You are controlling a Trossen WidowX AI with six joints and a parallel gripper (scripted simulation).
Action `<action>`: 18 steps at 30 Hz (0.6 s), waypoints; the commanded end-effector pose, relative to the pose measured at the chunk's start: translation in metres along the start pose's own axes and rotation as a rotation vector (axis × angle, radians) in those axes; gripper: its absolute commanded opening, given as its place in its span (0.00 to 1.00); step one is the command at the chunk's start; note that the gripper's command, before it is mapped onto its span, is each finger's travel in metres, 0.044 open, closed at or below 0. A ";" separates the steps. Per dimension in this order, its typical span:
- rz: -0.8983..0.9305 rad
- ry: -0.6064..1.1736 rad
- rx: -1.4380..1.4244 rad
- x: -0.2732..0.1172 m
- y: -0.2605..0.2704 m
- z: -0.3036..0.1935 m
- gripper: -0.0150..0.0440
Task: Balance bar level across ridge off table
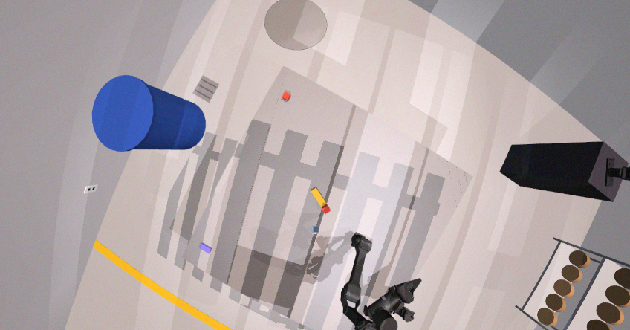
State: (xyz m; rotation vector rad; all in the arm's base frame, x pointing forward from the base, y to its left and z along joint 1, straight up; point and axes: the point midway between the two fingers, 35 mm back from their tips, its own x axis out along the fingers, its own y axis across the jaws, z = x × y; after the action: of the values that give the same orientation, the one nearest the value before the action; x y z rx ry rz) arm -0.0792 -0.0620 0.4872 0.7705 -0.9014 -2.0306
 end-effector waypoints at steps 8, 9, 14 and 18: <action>0.006 0.154 -0.149 0.031 0.017 -0.033 0.79; 0.008 0.177 -0.172 0.035 0.020 -0.039 0.79; 0.044 0.282 -0.256 0.050 0.032 -0.067 0.79; 0.060 0.372 -0.349 0.061 0.040 -0.093 0.79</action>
State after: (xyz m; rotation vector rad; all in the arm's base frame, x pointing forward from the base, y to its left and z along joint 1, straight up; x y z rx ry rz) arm -0.0397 -0.1427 0.4640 0.8571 -0.4619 -1.8855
